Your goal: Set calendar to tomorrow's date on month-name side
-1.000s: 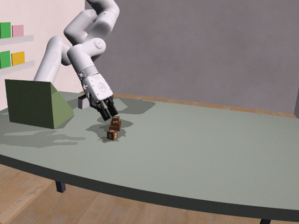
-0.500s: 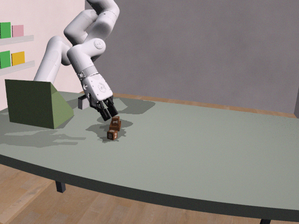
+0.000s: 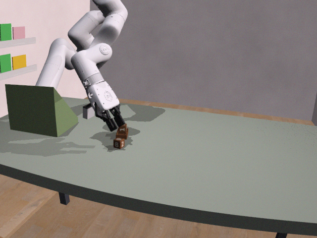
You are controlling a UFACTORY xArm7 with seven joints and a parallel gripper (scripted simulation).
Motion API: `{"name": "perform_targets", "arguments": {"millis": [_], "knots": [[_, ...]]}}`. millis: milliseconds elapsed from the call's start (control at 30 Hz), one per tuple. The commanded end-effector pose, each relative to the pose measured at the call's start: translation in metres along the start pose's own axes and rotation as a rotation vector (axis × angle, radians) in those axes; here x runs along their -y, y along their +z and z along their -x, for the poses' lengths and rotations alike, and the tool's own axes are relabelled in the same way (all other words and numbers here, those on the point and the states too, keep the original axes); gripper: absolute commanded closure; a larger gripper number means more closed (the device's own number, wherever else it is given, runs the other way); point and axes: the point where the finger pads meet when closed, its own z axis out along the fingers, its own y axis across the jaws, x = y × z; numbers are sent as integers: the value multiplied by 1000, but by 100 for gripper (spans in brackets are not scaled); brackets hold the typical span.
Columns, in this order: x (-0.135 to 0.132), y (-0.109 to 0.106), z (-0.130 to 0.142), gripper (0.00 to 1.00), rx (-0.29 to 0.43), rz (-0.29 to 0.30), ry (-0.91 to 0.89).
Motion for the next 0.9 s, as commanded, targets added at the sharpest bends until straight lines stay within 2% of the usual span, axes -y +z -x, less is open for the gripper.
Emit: {"name": "perform_targets", "arguments": {"millis": [0,867], "knots": [[1,5,-2,53,4,-2,0],[1,38,-25,53,4,-2,0]]}}
